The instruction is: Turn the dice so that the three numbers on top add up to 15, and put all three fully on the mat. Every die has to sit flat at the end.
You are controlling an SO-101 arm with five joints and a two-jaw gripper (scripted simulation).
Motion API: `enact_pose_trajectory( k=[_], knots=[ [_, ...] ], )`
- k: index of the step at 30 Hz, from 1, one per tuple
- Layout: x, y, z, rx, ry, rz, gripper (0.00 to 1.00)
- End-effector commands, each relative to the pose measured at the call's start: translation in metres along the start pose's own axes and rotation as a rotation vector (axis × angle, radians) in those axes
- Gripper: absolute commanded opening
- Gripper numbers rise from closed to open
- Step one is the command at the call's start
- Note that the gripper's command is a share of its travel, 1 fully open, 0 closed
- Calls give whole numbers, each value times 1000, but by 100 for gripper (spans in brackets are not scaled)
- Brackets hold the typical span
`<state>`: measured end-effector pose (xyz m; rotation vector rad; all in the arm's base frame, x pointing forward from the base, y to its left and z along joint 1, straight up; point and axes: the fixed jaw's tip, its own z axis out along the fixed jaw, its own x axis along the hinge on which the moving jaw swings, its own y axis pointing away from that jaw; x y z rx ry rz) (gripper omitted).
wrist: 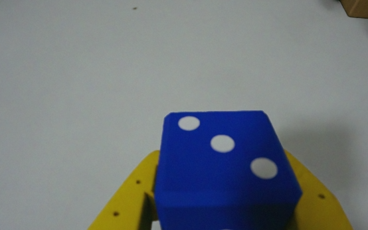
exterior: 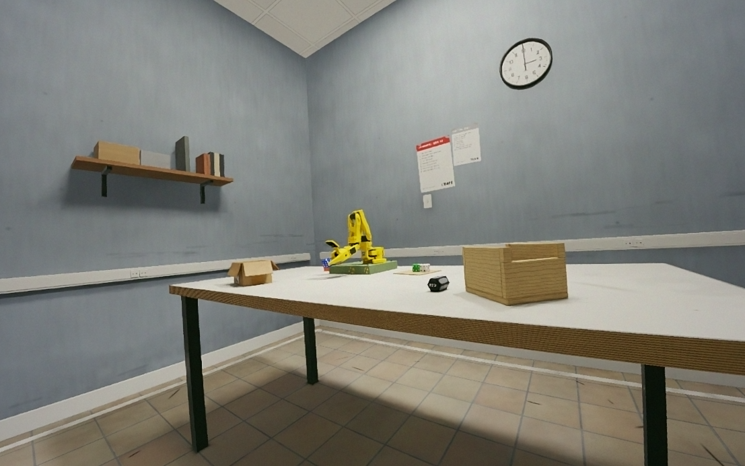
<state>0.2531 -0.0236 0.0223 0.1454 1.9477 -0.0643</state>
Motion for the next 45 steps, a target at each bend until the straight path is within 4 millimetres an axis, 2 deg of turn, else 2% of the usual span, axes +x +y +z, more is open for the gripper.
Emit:
enact_pose_trajectory(
  k=[1, 45],
  knots=[
    [4, -3, -1, 11, 11, -3, 0],
    [15, -3, 0, 11, 17, -19, 0]
  ],
)
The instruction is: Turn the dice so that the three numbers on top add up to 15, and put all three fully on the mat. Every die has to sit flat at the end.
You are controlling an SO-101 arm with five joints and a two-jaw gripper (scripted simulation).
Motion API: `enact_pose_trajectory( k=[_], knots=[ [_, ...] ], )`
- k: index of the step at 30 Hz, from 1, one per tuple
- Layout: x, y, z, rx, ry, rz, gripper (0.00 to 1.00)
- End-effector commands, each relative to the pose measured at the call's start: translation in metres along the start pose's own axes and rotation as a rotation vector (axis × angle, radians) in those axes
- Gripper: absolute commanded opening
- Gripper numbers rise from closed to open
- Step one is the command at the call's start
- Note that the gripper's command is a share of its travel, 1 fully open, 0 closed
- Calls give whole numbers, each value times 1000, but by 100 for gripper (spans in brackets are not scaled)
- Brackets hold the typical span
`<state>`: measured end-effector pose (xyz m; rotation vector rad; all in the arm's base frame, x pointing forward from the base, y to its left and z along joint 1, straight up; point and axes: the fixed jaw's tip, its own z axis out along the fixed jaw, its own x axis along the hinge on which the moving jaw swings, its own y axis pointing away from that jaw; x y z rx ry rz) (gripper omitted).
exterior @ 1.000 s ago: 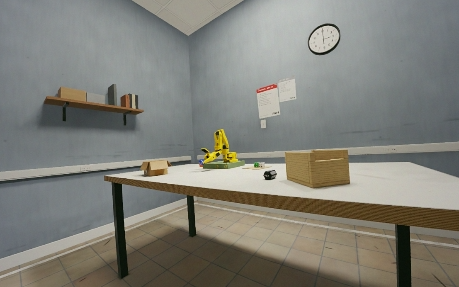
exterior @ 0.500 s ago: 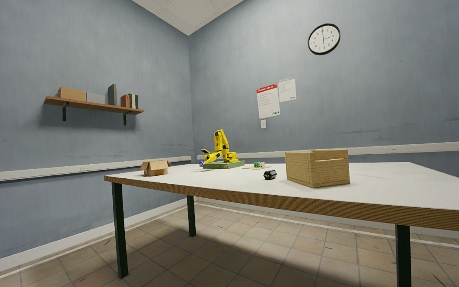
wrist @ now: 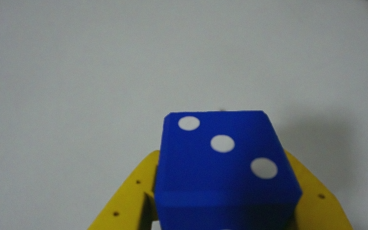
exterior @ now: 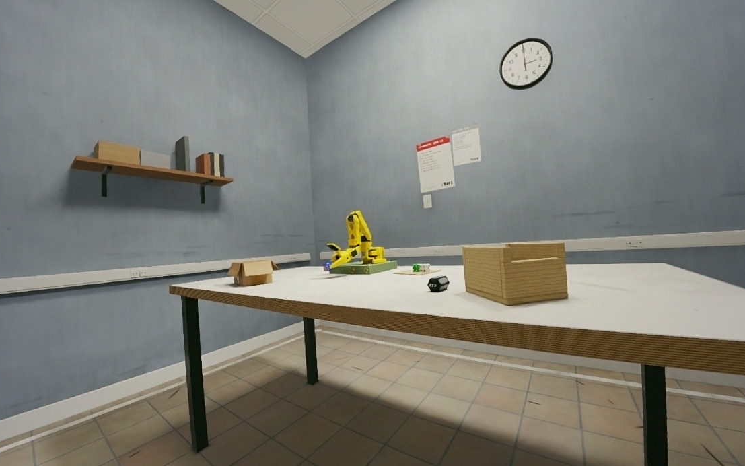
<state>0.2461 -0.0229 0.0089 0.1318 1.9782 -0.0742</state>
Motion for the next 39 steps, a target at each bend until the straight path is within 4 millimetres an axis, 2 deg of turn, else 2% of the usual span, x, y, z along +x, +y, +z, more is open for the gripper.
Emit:
enact_pose_trajectory(
  k=[1, 39],
  knots=[
    [1, -3, 2, 11, -12, -3, 0],
    [12, -3, 7, 11, -12, -3, 0]
  ],
)
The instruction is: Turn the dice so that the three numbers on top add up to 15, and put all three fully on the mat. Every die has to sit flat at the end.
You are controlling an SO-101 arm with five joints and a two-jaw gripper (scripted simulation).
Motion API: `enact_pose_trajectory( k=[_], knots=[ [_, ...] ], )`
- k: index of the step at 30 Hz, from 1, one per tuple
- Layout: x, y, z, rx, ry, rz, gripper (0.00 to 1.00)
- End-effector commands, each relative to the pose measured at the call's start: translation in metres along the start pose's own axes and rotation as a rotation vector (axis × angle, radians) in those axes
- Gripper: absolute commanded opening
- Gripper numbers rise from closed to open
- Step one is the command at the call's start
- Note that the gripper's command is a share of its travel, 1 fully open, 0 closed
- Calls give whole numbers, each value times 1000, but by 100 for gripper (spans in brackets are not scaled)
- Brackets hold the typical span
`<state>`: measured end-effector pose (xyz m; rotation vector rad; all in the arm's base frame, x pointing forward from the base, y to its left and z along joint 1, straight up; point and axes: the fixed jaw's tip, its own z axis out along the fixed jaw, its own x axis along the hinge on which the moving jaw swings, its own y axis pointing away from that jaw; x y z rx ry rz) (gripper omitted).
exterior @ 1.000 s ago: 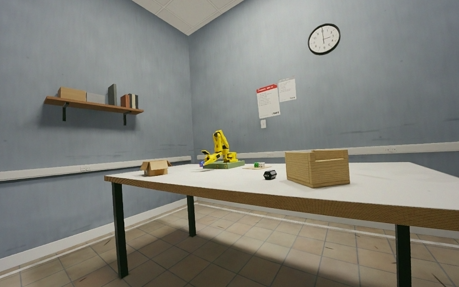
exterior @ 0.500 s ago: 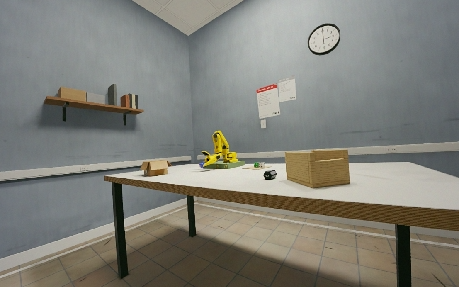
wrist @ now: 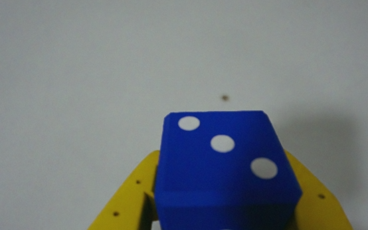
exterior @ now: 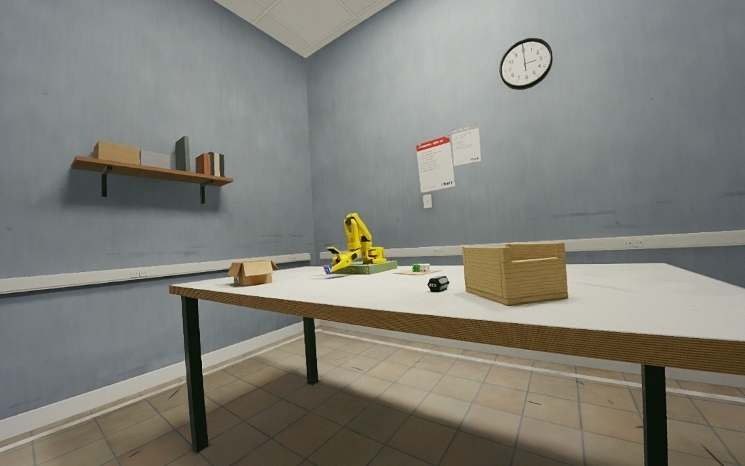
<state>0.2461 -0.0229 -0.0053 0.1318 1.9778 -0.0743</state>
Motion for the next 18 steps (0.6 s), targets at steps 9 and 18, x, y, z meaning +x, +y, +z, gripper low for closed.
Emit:
enact_pose_trajectory(
  k=[9, 18],
  knots=[
    [2, -3, 2, 10, -12, -3, 0],
    [5, -3, 3, 11, -12, -3, 0]
  ],
)
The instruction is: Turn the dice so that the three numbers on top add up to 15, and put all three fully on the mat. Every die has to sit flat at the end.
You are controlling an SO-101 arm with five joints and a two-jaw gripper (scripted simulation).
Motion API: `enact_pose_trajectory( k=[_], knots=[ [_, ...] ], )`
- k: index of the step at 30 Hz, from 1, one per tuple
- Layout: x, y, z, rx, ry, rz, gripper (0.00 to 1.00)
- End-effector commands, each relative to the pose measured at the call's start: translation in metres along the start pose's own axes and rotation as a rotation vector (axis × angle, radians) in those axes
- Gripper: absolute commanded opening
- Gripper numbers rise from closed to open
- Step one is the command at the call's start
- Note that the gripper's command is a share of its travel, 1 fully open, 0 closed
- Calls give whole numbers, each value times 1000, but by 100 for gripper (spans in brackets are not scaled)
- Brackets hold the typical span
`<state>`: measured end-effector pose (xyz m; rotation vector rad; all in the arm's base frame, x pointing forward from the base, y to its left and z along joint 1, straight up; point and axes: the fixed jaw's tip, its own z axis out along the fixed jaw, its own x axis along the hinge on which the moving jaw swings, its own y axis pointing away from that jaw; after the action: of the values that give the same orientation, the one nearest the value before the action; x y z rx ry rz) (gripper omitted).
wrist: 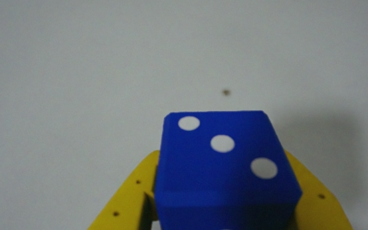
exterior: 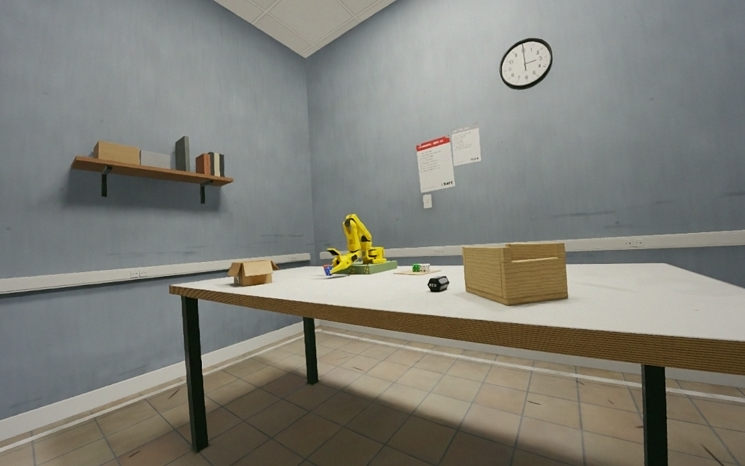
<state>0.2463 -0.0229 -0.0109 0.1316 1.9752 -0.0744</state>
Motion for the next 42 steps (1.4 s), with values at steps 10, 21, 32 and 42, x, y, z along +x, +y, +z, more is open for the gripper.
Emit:
enact_pose_trajectory(
  k=[10, 21, 32, 42],
  knots=[
    [3, -3, 2, 11, -9, -3, 0],
    [6, -3, 3, 11, -9, -3, 0],
    [10, -3, 5, 11, -9, -3, 0],
    [11, -3, 5, 11, -9, -3, 0]
  ],
)
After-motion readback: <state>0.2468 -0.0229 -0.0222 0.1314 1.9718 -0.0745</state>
